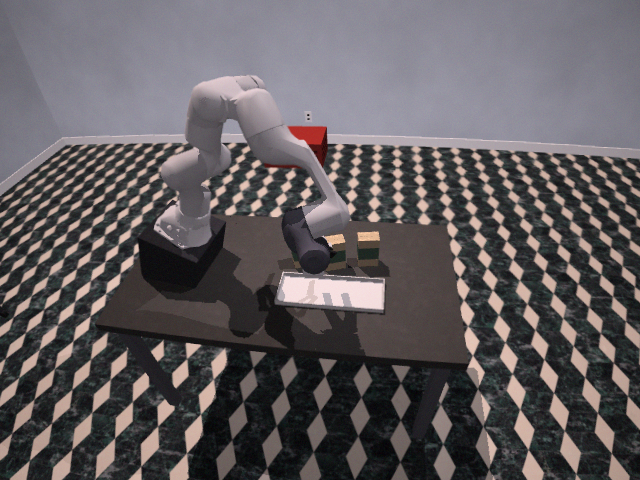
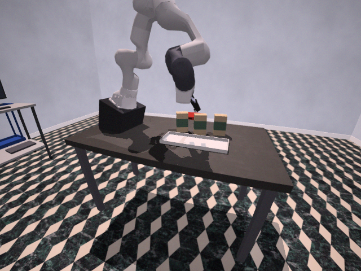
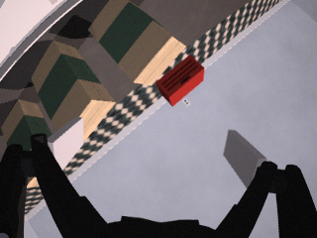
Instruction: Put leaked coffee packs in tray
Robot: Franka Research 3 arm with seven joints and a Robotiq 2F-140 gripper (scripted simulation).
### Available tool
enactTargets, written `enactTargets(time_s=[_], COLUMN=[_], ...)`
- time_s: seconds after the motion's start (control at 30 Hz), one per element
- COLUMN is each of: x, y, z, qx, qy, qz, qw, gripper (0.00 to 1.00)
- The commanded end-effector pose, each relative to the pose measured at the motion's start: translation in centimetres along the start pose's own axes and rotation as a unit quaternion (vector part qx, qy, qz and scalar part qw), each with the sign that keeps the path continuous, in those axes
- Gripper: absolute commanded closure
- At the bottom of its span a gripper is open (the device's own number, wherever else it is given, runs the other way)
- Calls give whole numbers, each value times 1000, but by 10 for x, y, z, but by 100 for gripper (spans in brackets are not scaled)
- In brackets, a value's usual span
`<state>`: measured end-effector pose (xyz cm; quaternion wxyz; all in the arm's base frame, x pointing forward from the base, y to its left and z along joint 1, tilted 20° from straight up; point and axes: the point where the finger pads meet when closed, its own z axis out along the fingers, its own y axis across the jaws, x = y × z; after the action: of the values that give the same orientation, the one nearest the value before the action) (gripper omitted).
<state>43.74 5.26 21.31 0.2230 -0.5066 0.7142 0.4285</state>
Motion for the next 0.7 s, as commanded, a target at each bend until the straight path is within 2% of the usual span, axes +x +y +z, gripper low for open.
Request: enactTargets(time_s=[0.0,0.17,0.27,0.3,0.4,0.43,0.47,0.53,0.57,0.67], x=[0,-8,-15,-16,-26,-27,-32,-32,-41,-52], y=[2,-2,-5,-6,-10,-11,-13,-13,-17,-21], z=[-6,-17,-28,-29,-41,-42,-48,-48,-58,-70], qx=[-16,-25,-32,-32,-38,-39,-41,-41,-44,-46], qy=[51,105,146,150,193,197,215,215,244,278], qz=[-68,-122,-164,-168,-211,-215,-233,-233,-261,-293], qw=[996,987,975,974,958,956,948,948,933,914], gripper=[0,0,0,0,0,0,0,0,0,0])
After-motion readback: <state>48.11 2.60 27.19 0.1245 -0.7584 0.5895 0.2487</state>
